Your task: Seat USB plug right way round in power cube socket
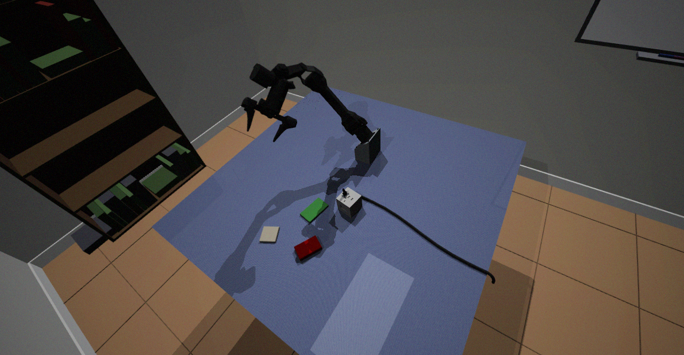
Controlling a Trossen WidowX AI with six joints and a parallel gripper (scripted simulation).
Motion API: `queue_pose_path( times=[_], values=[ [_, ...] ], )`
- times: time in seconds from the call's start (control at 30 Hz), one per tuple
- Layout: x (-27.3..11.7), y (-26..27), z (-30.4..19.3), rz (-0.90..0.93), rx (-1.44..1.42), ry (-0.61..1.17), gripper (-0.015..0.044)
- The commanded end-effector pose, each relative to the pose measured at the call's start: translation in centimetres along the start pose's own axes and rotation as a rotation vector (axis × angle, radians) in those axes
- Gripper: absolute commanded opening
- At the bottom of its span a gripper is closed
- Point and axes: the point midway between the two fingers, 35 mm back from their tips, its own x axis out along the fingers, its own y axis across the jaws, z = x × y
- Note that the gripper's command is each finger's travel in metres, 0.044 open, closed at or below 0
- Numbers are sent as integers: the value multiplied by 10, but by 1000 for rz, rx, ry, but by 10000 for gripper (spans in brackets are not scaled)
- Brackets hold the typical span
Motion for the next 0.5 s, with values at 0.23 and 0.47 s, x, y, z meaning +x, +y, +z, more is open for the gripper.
queue_pose_path(
  times=[0.23, 0.47],
  values=[
    [72, -178, -39, -464, -176, -139, 440],
    [78, -301, -19, -770, -321, -344, 440]
  ],
)
